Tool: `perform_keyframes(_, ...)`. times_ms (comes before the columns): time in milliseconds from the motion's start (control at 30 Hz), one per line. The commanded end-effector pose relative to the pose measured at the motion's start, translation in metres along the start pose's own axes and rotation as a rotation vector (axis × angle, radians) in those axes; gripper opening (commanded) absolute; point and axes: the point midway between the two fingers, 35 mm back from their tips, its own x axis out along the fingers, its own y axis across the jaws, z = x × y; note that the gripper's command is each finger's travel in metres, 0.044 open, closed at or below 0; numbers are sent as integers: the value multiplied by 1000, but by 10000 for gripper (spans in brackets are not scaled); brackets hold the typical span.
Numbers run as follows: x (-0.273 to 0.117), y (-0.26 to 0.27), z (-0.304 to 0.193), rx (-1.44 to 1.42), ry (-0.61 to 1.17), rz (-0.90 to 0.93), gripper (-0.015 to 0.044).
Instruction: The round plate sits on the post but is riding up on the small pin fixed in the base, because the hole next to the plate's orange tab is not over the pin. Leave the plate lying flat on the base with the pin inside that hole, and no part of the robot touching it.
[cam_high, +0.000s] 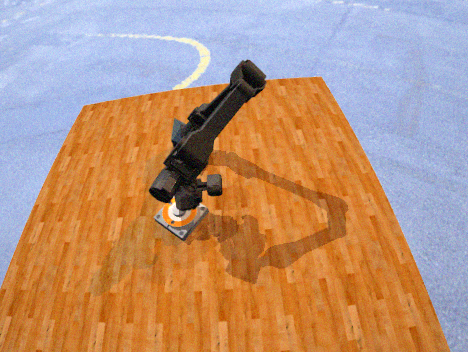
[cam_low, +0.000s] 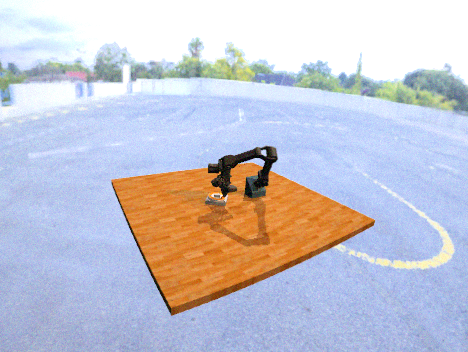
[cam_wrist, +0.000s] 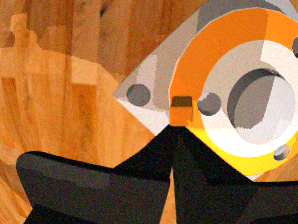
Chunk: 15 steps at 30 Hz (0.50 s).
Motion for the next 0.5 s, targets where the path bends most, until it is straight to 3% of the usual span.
perform_keyframes(0,0,3,7,-5,-4,3,0)
perform_keyframes(467,-1,5,22,-5,-5,3,0)
